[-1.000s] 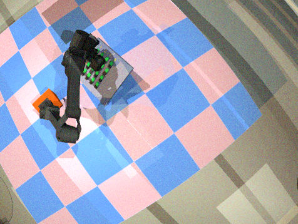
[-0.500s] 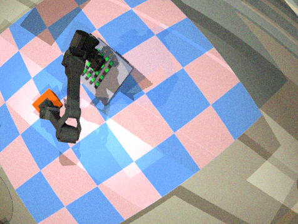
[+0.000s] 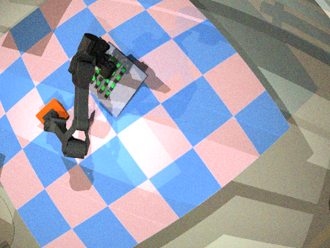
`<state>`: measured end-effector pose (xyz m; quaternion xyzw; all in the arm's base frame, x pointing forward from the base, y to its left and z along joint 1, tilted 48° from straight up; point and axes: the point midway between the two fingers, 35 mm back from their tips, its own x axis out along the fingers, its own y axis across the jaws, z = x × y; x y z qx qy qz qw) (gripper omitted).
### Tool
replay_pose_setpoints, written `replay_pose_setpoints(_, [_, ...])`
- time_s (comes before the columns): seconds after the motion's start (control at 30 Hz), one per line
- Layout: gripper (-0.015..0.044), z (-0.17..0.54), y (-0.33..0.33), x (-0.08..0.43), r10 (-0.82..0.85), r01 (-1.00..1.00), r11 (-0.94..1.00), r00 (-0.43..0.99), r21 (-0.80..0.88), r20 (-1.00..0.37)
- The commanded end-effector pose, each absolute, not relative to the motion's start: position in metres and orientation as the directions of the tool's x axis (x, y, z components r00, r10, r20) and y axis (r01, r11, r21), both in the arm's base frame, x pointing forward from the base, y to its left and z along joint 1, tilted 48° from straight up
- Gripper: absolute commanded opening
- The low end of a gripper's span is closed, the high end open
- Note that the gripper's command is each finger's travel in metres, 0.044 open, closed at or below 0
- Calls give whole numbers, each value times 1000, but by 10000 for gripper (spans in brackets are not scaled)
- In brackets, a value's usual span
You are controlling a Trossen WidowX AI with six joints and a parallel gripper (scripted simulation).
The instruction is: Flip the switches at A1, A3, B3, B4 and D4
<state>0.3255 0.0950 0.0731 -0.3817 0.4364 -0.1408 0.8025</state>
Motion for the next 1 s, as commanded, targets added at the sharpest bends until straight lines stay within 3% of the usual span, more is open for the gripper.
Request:
replay_pose_setpoints(0.0, [0, 72, 95, 325, -558, -113, 669, 577, -735, -596])
replay_pose_setpoints(0.97, [0, 69, 92, 328, -558, -113, 669, 578, -735, -596])
